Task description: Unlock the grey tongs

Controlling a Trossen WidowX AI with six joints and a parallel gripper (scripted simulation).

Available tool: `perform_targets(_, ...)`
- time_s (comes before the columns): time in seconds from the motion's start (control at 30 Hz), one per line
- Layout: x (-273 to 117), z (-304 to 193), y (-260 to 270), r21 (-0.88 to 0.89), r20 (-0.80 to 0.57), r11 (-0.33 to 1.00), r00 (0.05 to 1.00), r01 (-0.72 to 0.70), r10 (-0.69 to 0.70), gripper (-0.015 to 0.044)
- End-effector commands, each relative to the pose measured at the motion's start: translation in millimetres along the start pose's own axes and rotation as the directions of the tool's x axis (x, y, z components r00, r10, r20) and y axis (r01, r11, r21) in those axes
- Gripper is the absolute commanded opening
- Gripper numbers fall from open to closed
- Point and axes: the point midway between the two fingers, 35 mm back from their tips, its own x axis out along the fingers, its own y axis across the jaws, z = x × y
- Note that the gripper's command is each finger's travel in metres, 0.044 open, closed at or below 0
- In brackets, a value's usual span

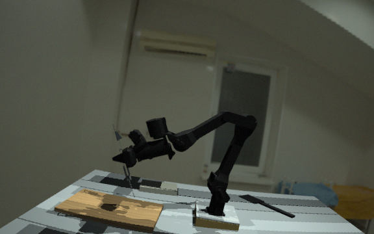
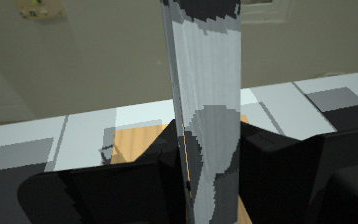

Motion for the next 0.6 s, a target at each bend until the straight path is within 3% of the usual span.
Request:
perform_targets(0.0, 2, 7, 0, 0.004, -0.003, 1.0, 1.0, 0.004, -0.004, -0.015)
perform_targets(0.57, 29, 9, 3, -0.022, -0.211, 1.0, 0.977, 0.002, -0.007, -0.015)
